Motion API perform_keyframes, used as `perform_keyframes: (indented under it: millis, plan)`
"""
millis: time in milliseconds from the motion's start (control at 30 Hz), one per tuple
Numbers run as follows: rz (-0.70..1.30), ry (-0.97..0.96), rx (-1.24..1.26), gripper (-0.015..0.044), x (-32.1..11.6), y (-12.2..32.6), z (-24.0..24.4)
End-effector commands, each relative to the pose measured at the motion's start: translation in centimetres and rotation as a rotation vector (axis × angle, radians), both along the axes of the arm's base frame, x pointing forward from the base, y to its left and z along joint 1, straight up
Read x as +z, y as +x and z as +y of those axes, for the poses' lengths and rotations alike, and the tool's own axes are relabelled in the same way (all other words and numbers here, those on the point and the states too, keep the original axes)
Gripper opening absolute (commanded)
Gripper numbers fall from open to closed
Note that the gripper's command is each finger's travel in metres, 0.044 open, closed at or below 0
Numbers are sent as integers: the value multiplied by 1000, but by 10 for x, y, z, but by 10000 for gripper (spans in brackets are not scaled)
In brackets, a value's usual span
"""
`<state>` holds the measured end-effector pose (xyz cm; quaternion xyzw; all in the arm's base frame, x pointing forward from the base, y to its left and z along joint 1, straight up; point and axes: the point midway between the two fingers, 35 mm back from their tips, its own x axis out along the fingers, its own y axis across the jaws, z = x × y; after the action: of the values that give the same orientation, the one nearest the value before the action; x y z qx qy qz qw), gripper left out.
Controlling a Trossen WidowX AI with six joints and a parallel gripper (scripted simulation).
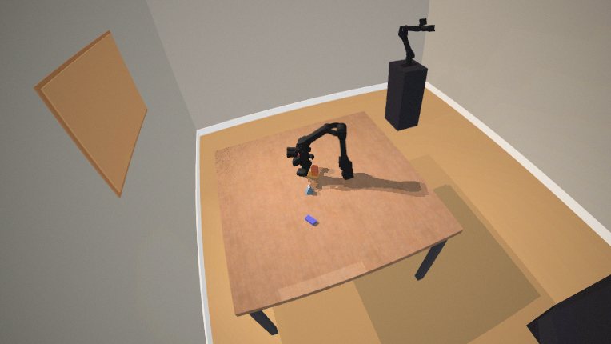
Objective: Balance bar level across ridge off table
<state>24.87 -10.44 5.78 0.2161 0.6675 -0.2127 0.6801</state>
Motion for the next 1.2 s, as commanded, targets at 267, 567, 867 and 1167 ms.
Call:
perform_keyframes:
  millis: [267, 567, 867, 1167]
  plan:
    - [-9, -7, -2, 0, 33, 4, -2]
    - [-8, -8, -4, 0, 57, 3, -2]
    - [-8, -10, -5, 0, 80, 0, -1]
    - [-8, -10, 12, 0, 91, 1, 4]
